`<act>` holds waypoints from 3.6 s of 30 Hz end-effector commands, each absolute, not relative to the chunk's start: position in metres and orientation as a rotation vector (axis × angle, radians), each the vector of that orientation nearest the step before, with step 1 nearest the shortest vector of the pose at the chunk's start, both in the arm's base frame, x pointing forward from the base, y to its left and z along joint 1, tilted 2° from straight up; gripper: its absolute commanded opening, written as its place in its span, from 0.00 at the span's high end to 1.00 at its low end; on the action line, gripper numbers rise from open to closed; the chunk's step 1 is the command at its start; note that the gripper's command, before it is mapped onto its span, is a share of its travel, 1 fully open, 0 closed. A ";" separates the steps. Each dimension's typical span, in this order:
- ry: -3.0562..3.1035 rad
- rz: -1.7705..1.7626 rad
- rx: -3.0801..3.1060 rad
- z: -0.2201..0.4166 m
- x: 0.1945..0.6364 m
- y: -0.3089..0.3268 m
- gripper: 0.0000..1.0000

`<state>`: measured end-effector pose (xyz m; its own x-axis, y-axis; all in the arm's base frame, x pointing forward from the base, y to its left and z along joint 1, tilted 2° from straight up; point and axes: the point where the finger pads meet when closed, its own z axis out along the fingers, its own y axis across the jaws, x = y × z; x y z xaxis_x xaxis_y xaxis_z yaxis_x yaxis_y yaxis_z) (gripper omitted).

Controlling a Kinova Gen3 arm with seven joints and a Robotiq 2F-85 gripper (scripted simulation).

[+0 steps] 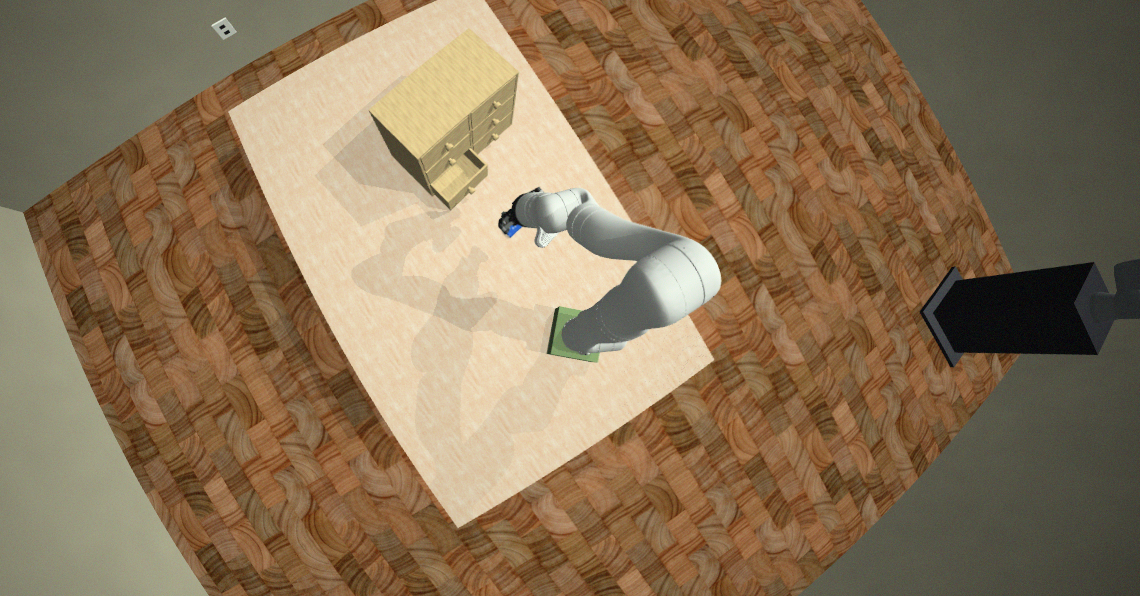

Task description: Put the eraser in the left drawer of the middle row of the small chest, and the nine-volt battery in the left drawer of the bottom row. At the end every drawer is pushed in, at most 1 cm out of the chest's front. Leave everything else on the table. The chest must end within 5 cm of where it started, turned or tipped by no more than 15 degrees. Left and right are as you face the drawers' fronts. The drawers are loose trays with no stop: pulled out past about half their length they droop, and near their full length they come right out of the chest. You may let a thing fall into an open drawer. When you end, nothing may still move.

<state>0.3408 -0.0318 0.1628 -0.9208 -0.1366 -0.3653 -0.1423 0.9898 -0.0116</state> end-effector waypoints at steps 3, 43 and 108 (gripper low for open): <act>2.766 0.015 -0.210 0.168 0.342 -0.030 0.67; 3.000 -0.024 -0.211 0.206 0.310 -0.034 0.67; 3.113 -0.044 -0.211 0.225 0.294 -0.036 0.67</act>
